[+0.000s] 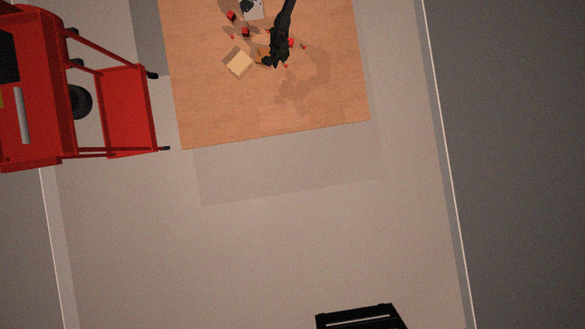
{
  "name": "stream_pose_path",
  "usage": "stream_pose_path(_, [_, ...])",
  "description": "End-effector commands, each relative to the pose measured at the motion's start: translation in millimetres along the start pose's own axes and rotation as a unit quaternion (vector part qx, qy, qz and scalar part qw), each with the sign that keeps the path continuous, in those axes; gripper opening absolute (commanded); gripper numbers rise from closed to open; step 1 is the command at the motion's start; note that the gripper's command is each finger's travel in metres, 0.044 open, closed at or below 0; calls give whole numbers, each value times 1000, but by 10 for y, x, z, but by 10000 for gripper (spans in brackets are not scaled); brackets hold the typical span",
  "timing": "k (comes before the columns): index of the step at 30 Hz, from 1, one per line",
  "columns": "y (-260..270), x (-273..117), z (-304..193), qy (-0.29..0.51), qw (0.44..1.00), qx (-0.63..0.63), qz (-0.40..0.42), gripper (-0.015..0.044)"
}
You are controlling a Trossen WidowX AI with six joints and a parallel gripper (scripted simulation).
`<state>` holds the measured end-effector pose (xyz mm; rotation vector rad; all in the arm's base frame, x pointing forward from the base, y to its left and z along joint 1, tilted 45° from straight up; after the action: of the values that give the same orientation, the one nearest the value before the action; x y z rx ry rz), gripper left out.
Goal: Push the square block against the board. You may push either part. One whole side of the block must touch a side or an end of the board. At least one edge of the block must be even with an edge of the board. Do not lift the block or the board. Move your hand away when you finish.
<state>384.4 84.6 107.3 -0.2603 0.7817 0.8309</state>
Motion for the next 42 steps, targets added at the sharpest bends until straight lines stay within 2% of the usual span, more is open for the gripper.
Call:
stream_pose_path(1, [-65, 93, -109, 26, 998, 52, 23, 0])
stream_pose_path(17, [-345, 294, -487, 123, 947, 280, 96, 0])
stream_pose_path(33, [-556, 418, -873, 213, 827, 498, 150, 0])
stream_pose_path(40, [-573, 426, -908, 221, 813, 516, 154, 0])
stream_pose_path(42, [-520, 537, -930, 221, 813, 516, 153, 0])
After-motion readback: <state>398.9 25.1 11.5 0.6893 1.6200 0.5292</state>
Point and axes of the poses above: the point midway between the two fingers, 35 mm back from their tips, its own x axis out along the fingers, its own y axis across the jaws, z = x × y, the point moved 8 cm from there along -x, back along the fingers, and after that the axes turned 6 degrees about -x, right-handed, at the moved point
